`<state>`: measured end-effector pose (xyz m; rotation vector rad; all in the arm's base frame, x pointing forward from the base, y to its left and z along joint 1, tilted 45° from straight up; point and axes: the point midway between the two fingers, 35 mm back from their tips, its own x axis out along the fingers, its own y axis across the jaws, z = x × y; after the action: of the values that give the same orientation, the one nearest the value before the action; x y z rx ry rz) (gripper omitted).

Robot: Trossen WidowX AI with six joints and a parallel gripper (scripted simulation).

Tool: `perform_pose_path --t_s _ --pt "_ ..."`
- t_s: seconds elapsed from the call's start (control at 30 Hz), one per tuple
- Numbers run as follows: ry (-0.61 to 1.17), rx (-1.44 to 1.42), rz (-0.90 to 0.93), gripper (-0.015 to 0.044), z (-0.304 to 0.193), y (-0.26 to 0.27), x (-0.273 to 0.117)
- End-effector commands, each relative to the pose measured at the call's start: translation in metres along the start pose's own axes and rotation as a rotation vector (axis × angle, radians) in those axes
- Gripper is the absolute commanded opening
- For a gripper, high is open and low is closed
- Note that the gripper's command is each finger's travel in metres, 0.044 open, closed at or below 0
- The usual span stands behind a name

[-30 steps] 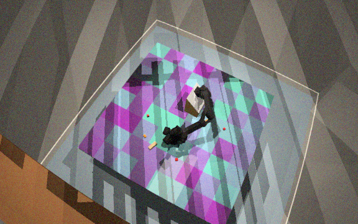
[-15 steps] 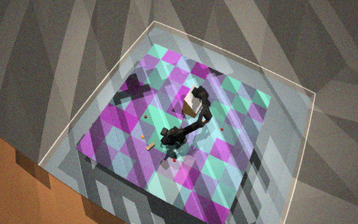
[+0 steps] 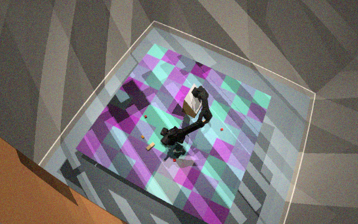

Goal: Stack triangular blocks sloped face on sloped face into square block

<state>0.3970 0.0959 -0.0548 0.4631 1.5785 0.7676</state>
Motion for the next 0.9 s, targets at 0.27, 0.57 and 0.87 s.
perform_pose_path --t_s 0.27,0.57,0.87 --pt "0.000 0.000 0.000 0.0105 0.0000 0.0000 0.0000" --pt "0.000 0.000 0.000 0.0341 0.0000 0.0000 0.0000" --pt "0.000 0.000 0.000 0.0440 0.0000 0.0000 0.0000"
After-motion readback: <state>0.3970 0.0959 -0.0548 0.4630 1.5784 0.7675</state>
